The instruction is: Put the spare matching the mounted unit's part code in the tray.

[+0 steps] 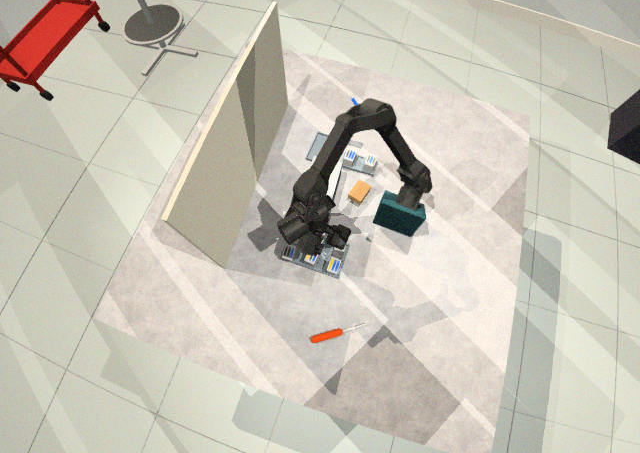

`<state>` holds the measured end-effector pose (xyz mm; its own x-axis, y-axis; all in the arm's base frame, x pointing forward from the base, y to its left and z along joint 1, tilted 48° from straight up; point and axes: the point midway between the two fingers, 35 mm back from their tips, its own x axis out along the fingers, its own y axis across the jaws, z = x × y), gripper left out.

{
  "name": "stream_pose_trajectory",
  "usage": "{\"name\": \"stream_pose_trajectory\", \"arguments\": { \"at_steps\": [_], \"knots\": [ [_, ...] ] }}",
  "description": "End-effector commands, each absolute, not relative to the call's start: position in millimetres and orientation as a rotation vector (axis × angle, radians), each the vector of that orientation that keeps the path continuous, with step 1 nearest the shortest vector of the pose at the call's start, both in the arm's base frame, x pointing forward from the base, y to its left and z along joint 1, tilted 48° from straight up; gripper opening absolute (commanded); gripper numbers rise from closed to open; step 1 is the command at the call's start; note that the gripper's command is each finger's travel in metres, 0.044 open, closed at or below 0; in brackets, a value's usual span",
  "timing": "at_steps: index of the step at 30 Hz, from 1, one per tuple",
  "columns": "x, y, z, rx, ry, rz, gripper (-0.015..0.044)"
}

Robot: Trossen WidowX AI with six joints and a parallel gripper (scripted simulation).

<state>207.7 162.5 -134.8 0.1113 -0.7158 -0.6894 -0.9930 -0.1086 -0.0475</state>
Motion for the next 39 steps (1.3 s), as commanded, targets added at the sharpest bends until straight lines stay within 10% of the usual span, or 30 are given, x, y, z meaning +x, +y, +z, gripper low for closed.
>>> {"name": "stream_pose_trajectory", "arguments": {
  "at_steps": [1,39],
  "knots": [
    [209,160,-136,-1.890,1.655,0.712,0.0300],
    [216,114,-179,-1.892,1.655,0.709,0.0300]
  ]
}}
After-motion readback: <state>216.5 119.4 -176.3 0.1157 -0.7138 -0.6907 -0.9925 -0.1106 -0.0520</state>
